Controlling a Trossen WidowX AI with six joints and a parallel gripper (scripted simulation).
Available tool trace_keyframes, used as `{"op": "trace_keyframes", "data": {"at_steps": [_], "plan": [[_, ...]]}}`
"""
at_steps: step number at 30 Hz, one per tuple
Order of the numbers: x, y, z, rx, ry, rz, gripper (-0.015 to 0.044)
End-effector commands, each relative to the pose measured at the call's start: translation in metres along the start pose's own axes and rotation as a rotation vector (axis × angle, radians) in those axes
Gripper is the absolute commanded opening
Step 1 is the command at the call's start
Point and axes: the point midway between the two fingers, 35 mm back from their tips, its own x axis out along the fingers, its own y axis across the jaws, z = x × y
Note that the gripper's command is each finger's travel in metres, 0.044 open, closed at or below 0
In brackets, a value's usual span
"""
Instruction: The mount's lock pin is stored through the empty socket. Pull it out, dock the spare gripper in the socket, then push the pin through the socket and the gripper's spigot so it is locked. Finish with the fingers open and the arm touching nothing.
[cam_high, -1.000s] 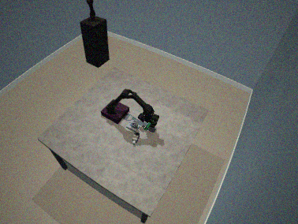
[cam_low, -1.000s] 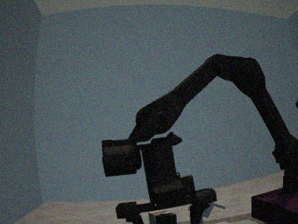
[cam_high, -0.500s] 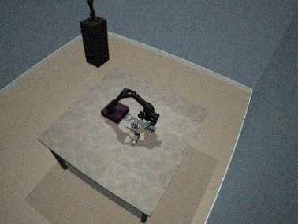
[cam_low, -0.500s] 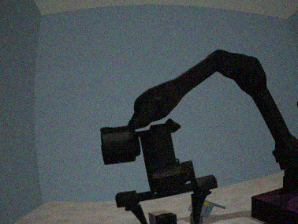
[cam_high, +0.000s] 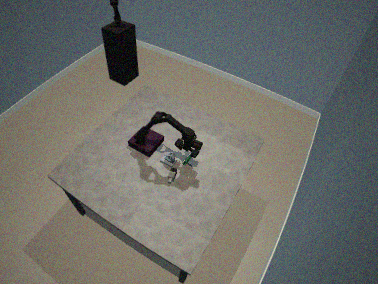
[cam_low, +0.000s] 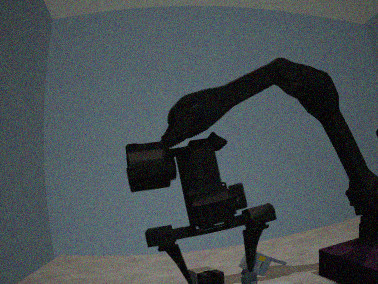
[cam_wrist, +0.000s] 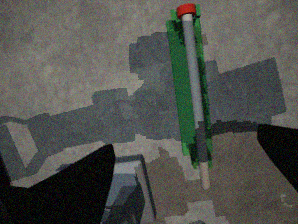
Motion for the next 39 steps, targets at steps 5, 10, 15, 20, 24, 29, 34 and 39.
{"op": "trace_keyframes", "data": {"at_steps": [5, 10, 15, 20, 24, 29, 34, 39], "plan": [[-0.018, 0.002, 0.002, 0.001, 0.001, 0.003, 0.044], [-0.017, 0.003, 0.002, 0.004, 0.001, 0.008, 0.044], [-0.031, 0.003, 0.004, 0.004, 0.001, 0.008, 0.044], [-0.061, 0.006, 0.008, 0.004, 0.001, 0.007, 0.044], [-0.077, 0.009, 0.009, 0.004, 0.001, 0.007, 0.044], [-0.067, 0.004, -0.001, 0.155, 0.044, -0.024, 0.044], [-0.061, -0.003, -0.034, 0.658, 0.16, -0.165, 0.044], [-0.059, -0.008, -0.066, 1.162, 0.211, -0.369, 0.044]]}}
